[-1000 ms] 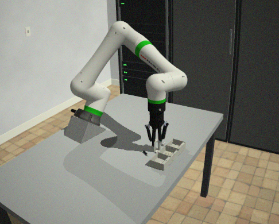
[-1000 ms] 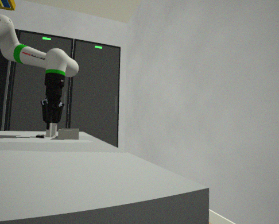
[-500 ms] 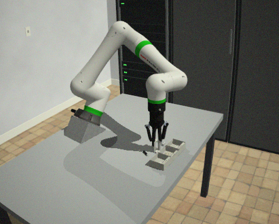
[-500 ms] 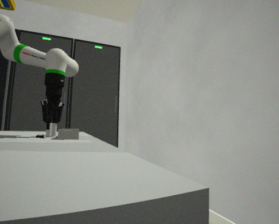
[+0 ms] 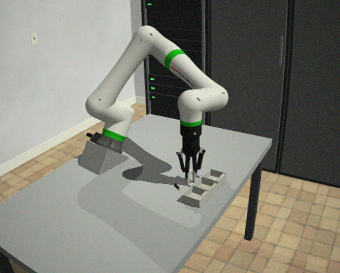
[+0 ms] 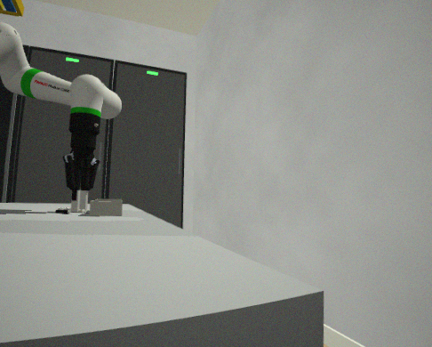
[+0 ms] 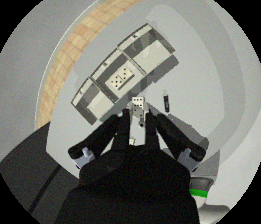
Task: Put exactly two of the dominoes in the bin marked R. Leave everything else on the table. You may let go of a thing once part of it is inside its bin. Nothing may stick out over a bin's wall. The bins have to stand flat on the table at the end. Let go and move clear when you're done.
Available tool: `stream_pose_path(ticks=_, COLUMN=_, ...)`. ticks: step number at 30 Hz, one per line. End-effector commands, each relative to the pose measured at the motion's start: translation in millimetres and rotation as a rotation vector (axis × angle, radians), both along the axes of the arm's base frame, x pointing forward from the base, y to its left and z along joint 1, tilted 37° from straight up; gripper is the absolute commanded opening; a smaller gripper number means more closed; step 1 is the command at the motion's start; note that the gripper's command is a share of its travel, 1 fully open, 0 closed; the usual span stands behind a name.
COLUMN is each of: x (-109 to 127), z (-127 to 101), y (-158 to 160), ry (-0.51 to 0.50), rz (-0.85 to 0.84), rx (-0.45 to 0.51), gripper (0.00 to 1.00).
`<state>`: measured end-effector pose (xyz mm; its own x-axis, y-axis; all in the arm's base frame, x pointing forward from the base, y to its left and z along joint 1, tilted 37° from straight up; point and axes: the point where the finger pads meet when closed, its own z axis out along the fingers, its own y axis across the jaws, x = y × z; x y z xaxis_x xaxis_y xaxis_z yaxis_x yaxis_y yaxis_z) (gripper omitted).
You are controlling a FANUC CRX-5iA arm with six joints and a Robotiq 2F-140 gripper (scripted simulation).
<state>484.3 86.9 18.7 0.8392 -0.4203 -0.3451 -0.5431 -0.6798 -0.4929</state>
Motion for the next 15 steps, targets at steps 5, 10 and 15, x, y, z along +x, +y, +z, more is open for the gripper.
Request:
stream_pose_path(ticks=5, x=0.8, z=18.0, y=-13.6, ry=0.000, rz=0.000, rx=0.000, gripper=0.13)
stream_pose_path(ticks=10, x=1.2, z=31.3, y=-23.7, ry=0.000, rz=0.000, rx=0.000, gripper=0.13)
stream_pose_path(ticks=15, x=1.5, z=39.3, y=-29.7, ry=0.000, rz=0.000, rx=0.000, gripper=0.13)
